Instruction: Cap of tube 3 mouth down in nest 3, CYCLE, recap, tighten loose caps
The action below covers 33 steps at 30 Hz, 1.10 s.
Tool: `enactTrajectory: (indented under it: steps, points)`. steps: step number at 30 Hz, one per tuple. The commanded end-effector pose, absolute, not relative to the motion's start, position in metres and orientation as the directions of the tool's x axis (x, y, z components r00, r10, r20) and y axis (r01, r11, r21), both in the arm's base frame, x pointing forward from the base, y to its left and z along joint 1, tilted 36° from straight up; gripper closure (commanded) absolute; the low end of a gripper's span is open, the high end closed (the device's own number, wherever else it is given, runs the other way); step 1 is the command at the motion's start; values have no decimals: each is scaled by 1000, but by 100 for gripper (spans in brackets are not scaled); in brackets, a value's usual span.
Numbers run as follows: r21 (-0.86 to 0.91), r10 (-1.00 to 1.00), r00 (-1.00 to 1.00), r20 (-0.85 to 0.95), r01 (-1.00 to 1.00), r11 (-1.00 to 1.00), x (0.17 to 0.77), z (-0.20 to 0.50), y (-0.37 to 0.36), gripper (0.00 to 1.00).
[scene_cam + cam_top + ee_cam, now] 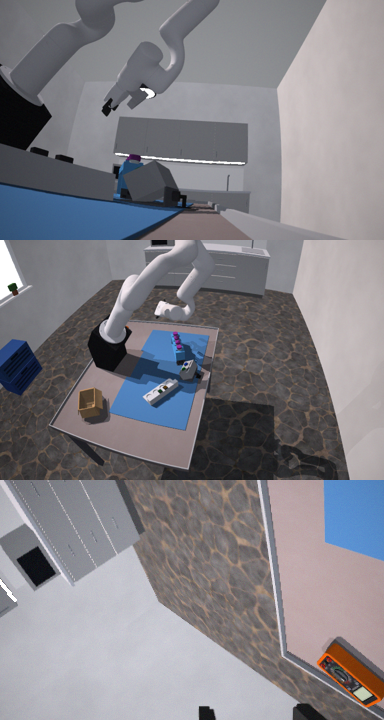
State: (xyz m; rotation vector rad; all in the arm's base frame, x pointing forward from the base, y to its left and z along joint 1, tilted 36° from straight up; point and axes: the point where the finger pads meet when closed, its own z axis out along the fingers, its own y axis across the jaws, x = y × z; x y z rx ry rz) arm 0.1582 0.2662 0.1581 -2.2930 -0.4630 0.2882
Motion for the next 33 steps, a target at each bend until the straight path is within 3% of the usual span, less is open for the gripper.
enactTrajectory:
  steps: [1, 33]
  points:
    - [-727, 318, 948, -28, 199, -658, 178, 157, 270, 54]
    - [-688, -148, 983, 105, -35, -725, 277, 153, 243, 54]
